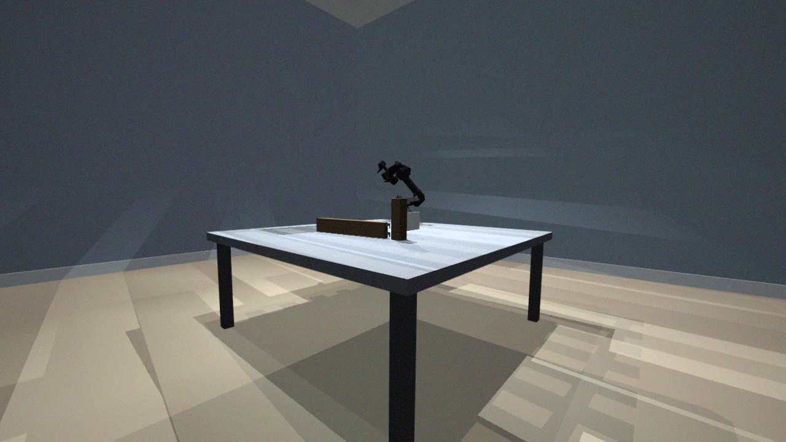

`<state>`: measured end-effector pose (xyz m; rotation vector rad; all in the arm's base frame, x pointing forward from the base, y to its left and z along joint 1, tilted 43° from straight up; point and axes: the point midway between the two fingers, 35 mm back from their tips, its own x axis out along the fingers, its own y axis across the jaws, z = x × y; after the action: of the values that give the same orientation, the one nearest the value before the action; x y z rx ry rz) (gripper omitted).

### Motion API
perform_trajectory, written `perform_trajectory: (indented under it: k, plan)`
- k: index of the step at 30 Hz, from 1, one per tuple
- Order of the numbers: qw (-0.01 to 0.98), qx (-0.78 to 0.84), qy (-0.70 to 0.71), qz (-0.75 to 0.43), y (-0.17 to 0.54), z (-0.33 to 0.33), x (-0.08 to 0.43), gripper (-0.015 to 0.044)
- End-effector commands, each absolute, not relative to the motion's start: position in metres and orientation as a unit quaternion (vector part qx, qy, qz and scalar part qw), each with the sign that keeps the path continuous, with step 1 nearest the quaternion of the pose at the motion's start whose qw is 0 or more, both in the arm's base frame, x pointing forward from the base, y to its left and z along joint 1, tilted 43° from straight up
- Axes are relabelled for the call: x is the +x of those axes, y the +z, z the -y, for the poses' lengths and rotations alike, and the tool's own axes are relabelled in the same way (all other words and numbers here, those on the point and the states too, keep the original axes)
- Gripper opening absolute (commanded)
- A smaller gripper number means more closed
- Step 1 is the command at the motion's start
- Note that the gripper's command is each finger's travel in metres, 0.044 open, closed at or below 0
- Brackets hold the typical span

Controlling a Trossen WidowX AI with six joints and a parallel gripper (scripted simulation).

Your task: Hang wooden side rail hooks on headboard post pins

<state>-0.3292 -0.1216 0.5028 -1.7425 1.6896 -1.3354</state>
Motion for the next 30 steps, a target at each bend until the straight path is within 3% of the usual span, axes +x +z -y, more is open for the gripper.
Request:
perform_trajectory:
  k: [1,6,18,30]
  plan:
    - [0.183,-0.619,-0.473,-0.600,0.504,0.122,-0.328,0.0426]
    - [0.125,-0.647,-0.431,-0.617,0.529,0.126,-0.291,0.0440]
    - [-0.107,-0.721,-0.277,-0.626,0.591,0.133,-0.124,0.0440]
    - [-0.337,-0.729,-0.143,-0.578,0.595,0.113,0.042,0.0440]
